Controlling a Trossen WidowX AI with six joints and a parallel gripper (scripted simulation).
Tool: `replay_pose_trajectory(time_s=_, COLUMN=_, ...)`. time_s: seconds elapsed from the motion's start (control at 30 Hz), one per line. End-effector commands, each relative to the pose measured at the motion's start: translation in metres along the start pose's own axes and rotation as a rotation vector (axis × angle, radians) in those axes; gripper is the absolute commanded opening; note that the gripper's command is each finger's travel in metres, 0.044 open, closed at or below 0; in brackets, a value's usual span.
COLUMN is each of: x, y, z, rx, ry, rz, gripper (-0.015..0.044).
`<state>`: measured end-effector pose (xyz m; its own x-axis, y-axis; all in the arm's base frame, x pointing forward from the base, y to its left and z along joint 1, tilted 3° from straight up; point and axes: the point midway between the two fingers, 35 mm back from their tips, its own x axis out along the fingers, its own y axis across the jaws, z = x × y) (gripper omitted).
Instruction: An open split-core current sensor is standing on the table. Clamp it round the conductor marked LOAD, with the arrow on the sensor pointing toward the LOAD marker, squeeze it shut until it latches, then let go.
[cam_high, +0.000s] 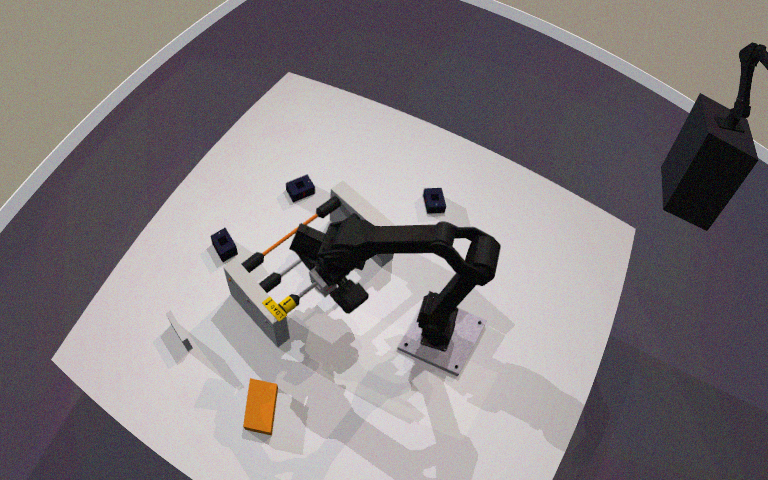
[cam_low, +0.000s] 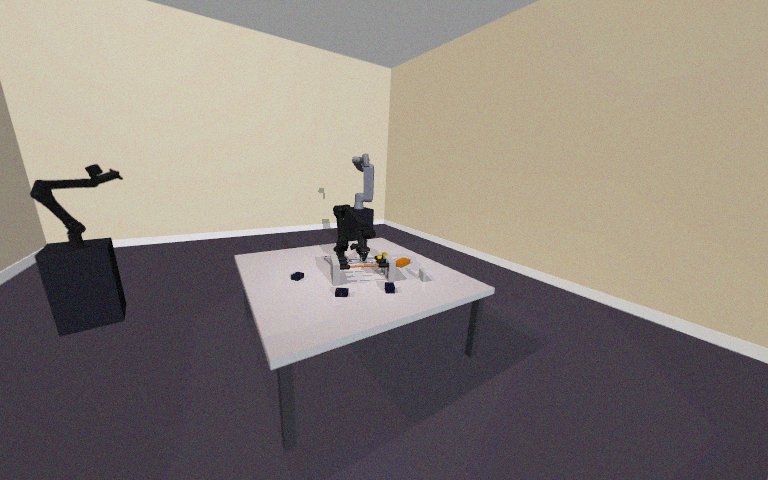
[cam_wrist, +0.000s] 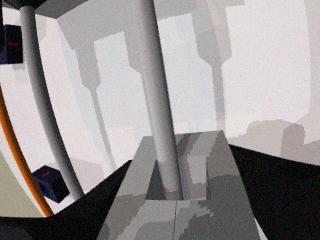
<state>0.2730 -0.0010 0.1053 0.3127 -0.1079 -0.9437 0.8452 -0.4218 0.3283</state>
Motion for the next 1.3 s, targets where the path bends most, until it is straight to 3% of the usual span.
replay_pose_trajectory(time_s=0.0, x=0.0, y=0.0005, z=0.0003, rx=0.001, ry=-0.003, rz=-0.006, gripper=0.0)
replay_pose_trajectory(time_s=0.17, x=0.0006, y=0.0048, z=0.0001, rx=-0.001, ry=0.0, rz=-0.089, gripper=0.0)
replay_pose_trajectory(time_s=0.67, x=0.0098, y=0.0015, z=0.0004, rx=0.0, ry=-0.002, rz=-0.088, gripper=0.0)
replay_pose_trajectory(time_s=1.0, x=0.0068, y=0.0029, z=0.0007, rx=0.003, ry=-0.004, rz=-0.088, gripper=0.0256)
replay_pose_trajectory(time_s=1.27, x=0.0068, y=0.0029, z=0.0007, rx=0.003, ry=-0.004, rz=-0.088, gripper=0.0256)
